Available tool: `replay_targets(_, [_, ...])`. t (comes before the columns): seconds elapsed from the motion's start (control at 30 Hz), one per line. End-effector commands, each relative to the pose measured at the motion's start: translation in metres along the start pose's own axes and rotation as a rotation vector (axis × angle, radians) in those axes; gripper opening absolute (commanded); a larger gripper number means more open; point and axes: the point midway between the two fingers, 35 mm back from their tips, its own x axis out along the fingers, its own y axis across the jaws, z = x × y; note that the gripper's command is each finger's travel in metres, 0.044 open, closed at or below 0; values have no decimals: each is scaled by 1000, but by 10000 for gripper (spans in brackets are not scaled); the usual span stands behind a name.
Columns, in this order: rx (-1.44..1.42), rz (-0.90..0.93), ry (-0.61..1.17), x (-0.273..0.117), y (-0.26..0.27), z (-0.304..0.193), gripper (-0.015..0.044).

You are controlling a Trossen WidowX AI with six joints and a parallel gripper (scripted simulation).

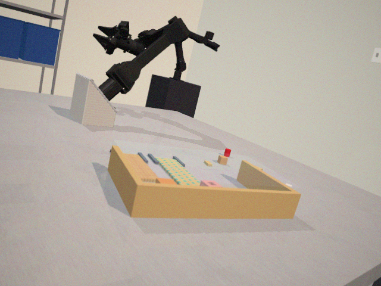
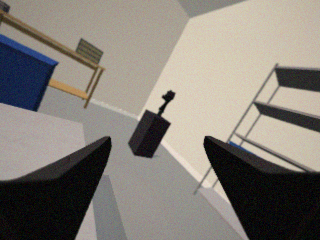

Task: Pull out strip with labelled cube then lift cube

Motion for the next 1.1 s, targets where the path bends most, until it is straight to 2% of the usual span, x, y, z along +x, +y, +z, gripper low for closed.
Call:
replay_targets(0.0, [3,-3,3,-1,0,-1,400])
replay_targets(0.17, [94,-99,100,-37,-7,-31,400])
replay_targets(0.37, [283,-310,292,-120,-6,-83,400])
replay_targets(0.6, [499,-579,505,-227,21,-122,400])
replay_targets(0.9, [752,-954,751,-358,89,-130,400])
replay_targets(1.07, [867,-1156,869,-416,128,-119,400])
